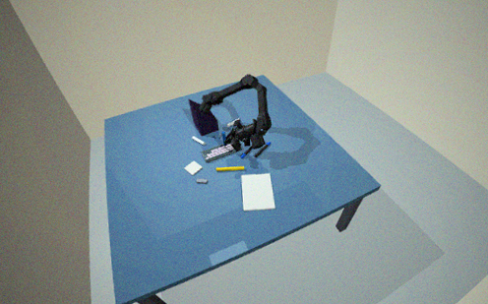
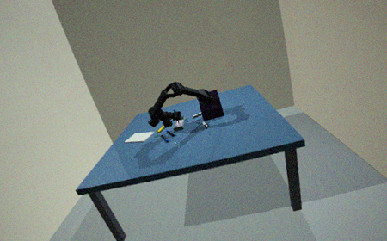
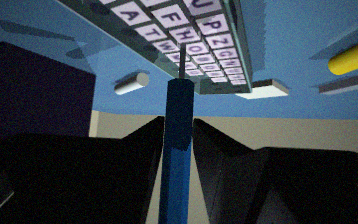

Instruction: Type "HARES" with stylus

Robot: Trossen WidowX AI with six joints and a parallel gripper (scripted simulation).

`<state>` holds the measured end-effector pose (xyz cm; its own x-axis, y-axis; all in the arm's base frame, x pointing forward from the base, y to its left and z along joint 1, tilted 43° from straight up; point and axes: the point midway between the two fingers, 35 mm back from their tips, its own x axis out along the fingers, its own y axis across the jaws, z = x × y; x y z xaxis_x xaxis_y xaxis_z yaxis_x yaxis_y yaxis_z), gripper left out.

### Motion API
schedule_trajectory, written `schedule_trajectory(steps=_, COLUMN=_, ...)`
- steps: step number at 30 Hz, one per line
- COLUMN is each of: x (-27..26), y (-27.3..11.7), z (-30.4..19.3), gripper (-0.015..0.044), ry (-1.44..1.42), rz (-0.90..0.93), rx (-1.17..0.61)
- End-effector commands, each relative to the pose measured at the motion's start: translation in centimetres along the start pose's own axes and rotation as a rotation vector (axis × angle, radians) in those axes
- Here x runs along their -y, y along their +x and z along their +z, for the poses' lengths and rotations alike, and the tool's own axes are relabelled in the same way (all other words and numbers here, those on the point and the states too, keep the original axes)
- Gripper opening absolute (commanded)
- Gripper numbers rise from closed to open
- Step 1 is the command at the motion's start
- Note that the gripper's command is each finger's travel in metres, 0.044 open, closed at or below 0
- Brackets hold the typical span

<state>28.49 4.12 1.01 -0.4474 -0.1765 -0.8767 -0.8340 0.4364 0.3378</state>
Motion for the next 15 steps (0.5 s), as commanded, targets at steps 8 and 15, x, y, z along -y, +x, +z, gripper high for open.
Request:
schedule_trajectory(steps=8, x=-0.04, y=0.21, z=0.40, gripper=0.0081, ry=0.005, rz=0.003, rx=0.004)
schedule_trajectory(steps=15, x=-0.04, y=0.36, z=0.66, gripper=0.0081, ry=0.005, rz=0.003, rx=0.004)
